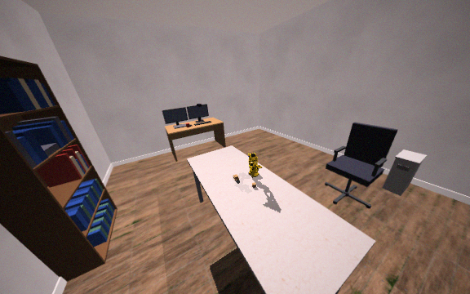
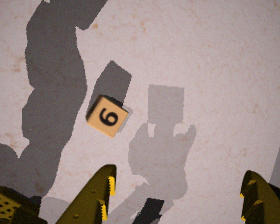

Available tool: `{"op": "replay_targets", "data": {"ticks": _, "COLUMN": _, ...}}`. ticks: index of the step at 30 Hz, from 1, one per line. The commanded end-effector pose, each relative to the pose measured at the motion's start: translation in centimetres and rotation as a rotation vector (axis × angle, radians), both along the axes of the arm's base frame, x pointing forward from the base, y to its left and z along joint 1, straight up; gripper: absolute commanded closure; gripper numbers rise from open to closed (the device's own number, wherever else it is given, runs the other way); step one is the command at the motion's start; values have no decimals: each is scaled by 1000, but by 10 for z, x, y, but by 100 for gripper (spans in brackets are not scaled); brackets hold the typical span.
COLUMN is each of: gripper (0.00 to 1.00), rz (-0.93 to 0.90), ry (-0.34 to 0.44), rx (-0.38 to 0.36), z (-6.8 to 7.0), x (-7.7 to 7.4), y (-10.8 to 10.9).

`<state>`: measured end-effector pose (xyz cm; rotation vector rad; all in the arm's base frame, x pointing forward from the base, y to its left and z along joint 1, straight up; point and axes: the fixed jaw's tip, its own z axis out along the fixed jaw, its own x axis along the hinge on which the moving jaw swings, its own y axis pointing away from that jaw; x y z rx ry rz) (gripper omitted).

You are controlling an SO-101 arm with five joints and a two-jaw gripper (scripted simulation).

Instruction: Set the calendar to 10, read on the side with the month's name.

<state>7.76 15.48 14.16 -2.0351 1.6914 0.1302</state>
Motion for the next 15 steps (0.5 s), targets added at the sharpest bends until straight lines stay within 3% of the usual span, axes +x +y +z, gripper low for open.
{"op": "replay_targets", "data": {"ticks": 1, "gripper": 65, "rz": 130, "ry": -92, "rx": 1, "z": 3, "x": 3, "y": -1}}
{"op": "replay_targets", "data": {"ticks": 9, "gripper": 65, "rz": 394, "ry": -230, "rx": -78, "z": -2, "x": 6, "y": -3}}
{"op": "replay_targets", "data": {"ticks": 15, "gripper": 65, "rz": 513, "ry": -292, "rx": -114, "z": -4, "x": 7, "y": -5}}
